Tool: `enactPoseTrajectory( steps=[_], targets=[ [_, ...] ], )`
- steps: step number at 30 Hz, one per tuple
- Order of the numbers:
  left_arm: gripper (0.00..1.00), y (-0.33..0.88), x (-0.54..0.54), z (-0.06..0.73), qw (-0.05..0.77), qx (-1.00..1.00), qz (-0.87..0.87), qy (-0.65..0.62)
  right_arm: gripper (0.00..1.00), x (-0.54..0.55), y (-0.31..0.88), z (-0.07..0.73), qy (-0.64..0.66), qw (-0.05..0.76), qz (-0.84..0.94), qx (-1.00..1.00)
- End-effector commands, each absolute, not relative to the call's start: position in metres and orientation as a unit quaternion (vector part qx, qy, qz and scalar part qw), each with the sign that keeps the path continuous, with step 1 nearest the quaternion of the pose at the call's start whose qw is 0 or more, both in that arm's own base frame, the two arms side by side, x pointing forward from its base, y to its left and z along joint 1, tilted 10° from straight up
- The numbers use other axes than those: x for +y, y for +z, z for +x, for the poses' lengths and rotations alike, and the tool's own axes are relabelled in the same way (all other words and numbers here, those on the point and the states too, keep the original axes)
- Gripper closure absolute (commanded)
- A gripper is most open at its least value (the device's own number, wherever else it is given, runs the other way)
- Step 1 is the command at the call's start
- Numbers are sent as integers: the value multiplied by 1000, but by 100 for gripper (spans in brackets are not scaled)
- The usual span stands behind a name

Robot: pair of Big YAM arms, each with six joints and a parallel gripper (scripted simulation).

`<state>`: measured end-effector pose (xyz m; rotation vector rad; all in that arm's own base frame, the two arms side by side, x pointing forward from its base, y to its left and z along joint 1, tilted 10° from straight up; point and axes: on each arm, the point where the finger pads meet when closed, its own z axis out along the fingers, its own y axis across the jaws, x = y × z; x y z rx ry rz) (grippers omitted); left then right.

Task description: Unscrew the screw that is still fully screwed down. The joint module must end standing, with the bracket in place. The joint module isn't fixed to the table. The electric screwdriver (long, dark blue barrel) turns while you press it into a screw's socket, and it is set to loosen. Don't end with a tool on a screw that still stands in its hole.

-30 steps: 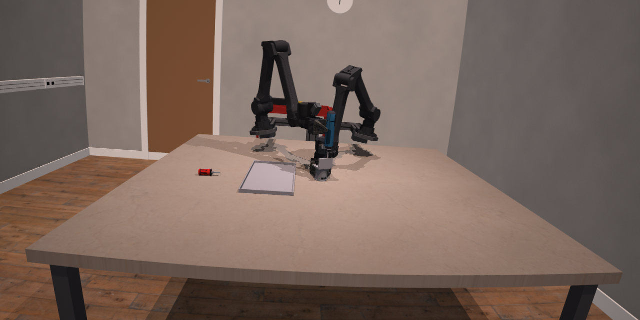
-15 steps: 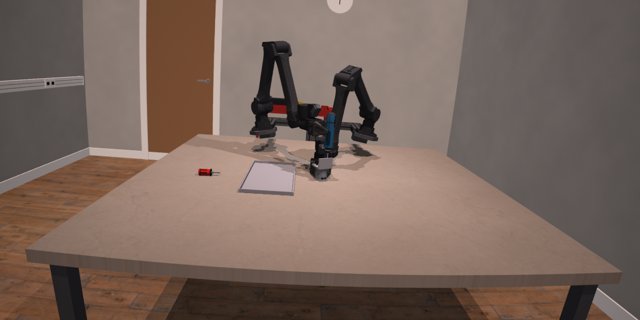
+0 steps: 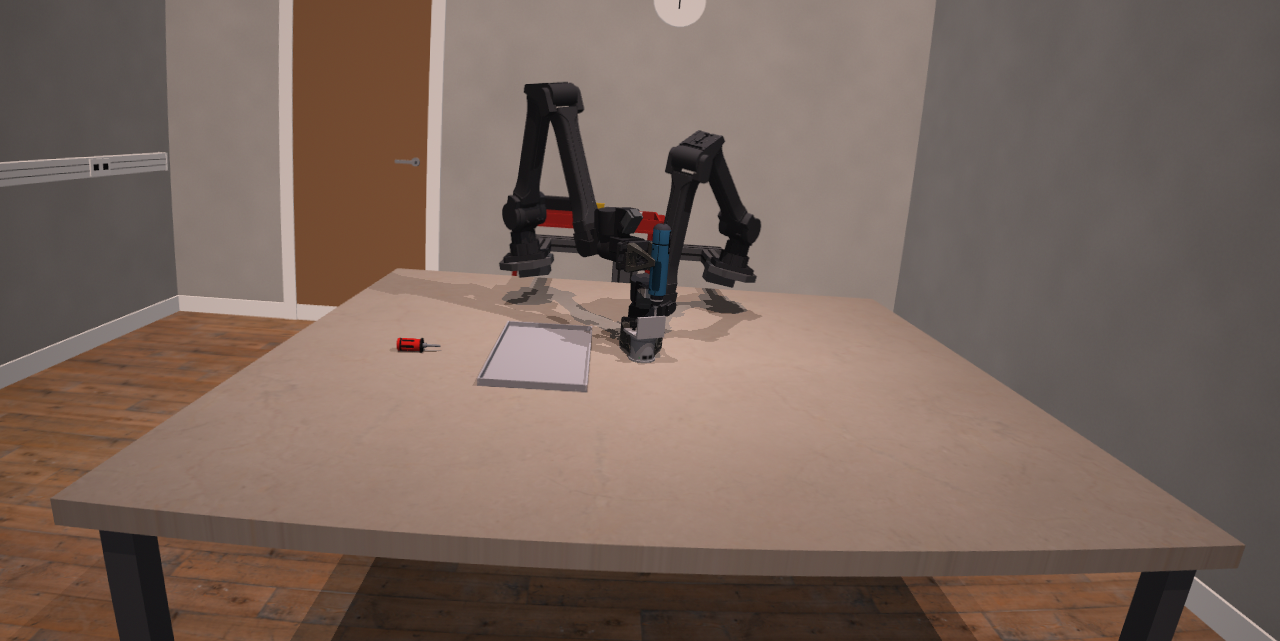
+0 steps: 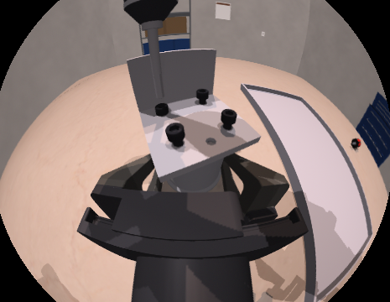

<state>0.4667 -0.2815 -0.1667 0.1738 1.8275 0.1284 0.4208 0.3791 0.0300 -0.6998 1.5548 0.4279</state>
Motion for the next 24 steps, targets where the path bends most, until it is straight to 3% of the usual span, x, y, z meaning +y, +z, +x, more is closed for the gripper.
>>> enactPoseTrajectory(
  steps=[1,24],
  targets=[
    [41,-162,-286,471,611,786,72,52,58,390,67,436,199,674,-291,649],
    [41,-162,-286,471,611,786,72,52,58,390,66,436,198,675,-292,648]
  ],
)
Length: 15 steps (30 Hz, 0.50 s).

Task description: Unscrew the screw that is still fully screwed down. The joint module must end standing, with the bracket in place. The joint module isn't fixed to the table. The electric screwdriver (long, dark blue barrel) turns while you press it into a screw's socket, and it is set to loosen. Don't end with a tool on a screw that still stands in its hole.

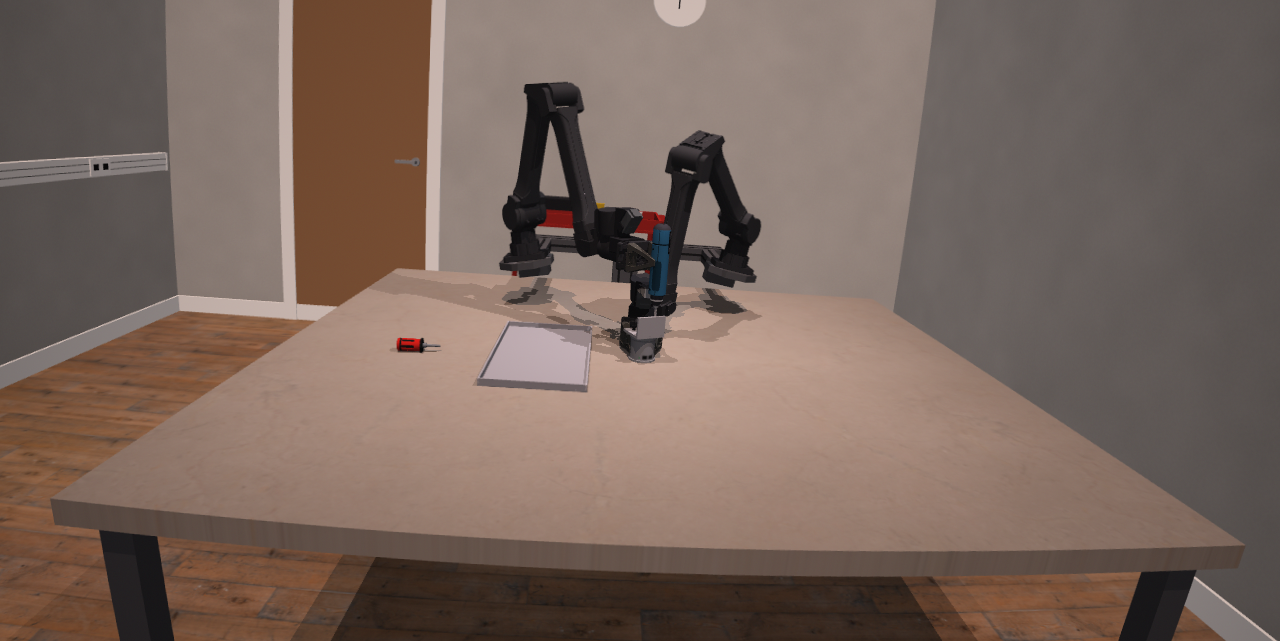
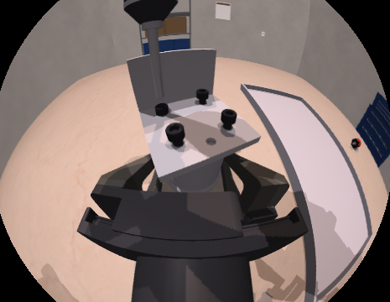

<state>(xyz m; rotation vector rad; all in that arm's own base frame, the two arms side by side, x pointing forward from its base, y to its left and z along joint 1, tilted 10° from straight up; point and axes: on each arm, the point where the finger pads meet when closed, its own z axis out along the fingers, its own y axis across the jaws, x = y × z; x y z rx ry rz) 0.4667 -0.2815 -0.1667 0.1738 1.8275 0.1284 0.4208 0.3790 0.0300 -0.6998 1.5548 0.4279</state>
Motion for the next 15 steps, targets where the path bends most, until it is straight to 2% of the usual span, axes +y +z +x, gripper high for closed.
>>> enactPoseTrajectory(
  steps=[1,15],
  targets=[
    [41,-162,-286,471,611,786,72,52,58,390,65,436,197,674,-293,648],
    [41,-162,-286,471,611,786,72,52,58,391,66,437,197,675,-294,647]
  ],
)
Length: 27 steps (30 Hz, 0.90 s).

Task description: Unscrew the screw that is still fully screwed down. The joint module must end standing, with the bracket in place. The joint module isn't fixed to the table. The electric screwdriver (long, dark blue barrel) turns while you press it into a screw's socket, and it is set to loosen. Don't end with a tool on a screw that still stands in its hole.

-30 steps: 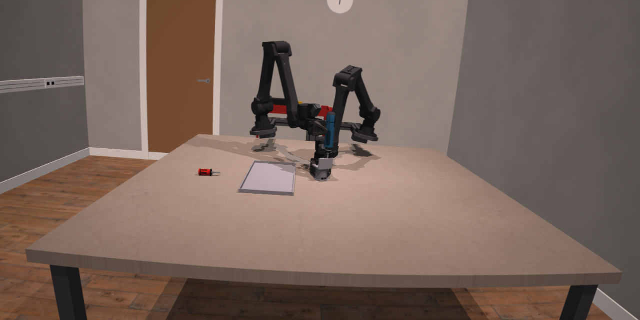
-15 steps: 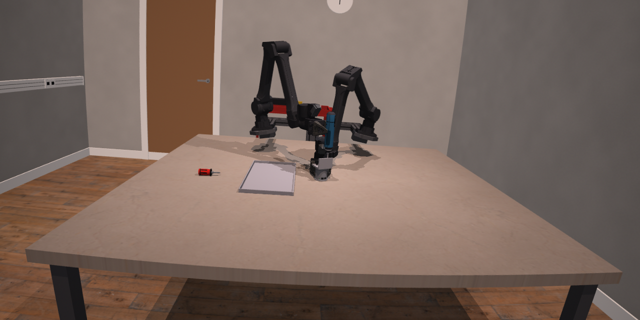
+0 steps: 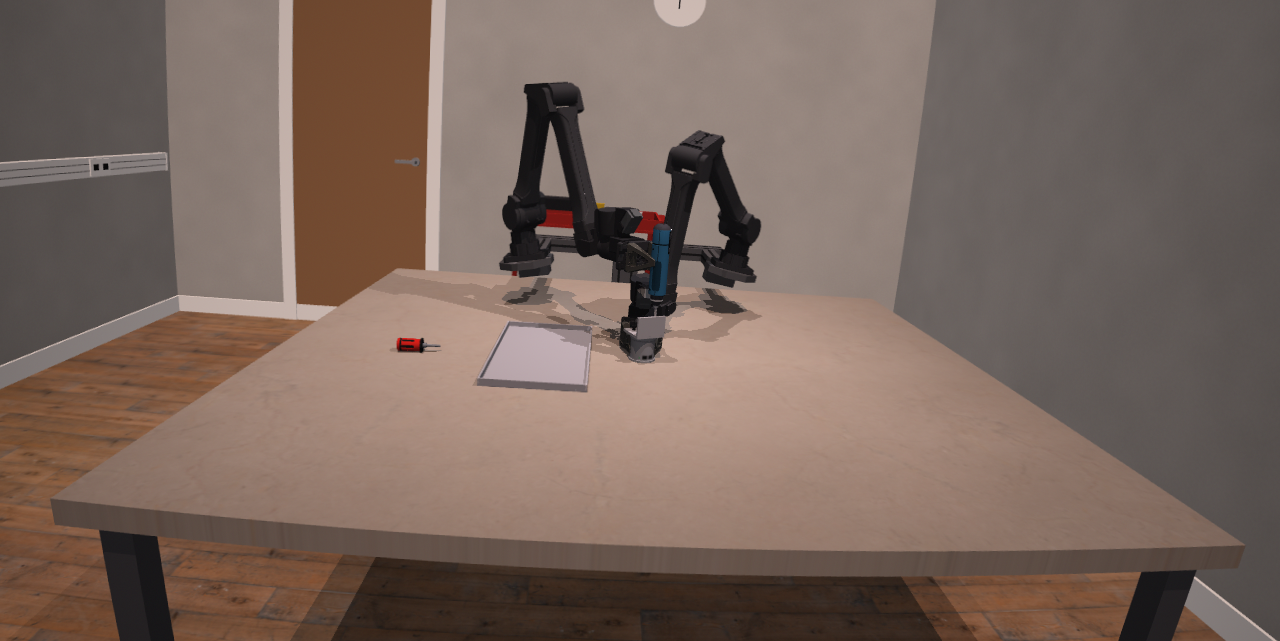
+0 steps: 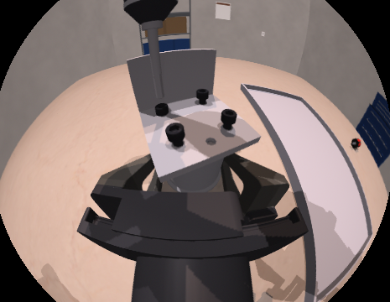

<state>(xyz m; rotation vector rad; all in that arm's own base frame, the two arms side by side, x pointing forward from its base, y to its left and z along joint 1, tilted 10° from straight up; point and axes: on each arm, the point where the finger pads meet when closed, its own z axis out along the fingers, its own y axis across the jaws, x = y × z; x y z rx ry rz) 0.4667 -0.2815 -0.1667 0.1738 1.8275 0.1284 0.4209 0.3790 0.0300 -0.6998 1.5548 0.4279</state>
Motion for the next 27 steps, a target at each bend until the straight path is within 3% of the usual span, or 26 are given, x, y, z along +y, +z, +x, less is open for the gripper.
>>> enactPoseTrajectory(
  steps=[1,27],
  targets=[
    [41,-162,-286,471,611,786,72,52,58,391,66,437,197,675,-294,647],
    [41,-162,-286,471,611,786,72,52,58,392,67,438,195,676,-295,646]
  ],
)
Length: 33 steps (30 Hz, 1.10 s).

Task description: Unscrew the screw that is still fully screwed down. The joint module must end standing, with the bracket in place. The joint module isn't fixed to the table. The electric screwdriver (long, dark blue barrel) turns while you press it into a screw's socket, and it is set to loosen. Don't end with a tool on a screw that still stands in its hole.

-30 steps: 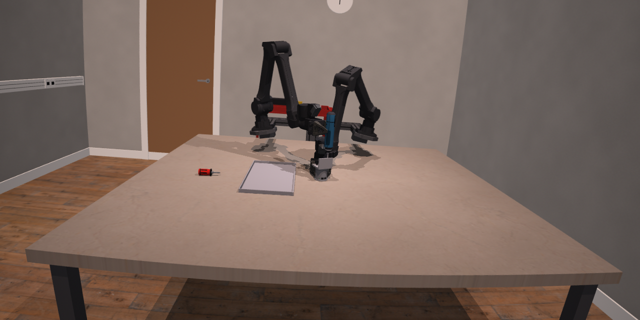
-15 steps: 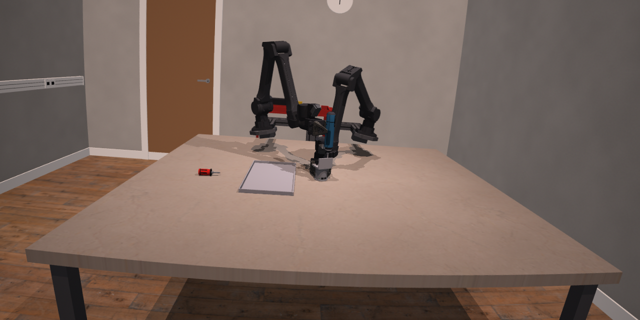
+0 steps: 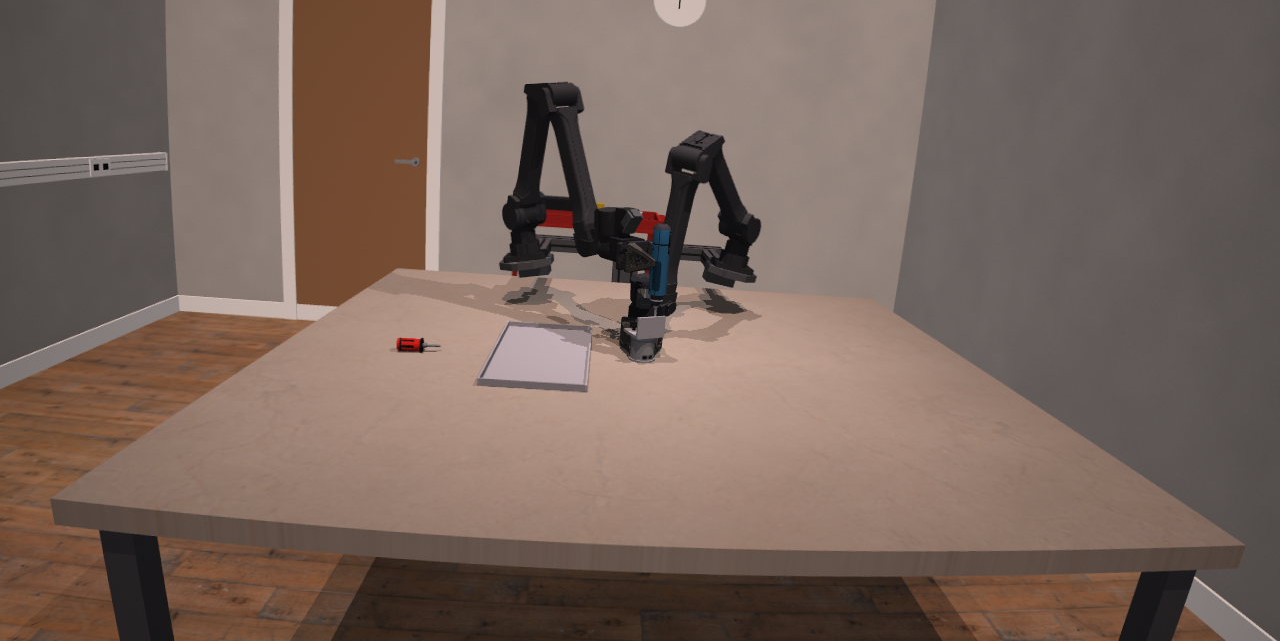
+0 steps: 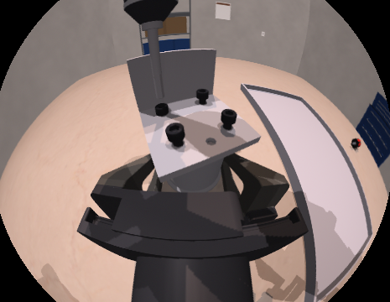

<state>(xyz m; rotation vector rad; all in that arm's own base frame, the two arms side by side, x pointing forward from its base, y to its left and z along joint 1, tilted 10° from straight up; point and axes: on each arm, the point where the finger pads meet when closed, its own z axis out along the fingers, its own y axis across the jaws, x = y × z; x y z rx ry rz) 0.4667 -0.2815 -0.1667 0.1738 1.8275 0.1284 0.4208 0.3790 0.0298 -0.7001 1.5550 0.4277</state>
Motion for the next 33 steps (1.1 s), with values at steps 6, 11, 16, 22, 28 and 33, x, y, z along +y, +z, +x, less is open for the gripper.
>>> enactPoseTrajectory(
  steps=[6,11,16,22,28,33],
  targets=[
    [41,-162,-286,471,611,786,72,52,58,392,67,438,195,676,-295,646],
    [41,-162,-286,471,611,786,72,52,58,392,65,438,195,676,-296,647],
    [41,-162,-286,471,611,786,72,52,58,392,67,439,195,677,-295,645],
    [41,-162,-286,471,611,786,72,52,58,392,67,439,195,677,-295,645],
    [41,-162,-286,471,611,786,72,52,58,392,65,439,195,676,-296,646],
    [41,-162,-286,471,611,786,72,52,58,393,68,439,195,678,-295,645]
  ],
)
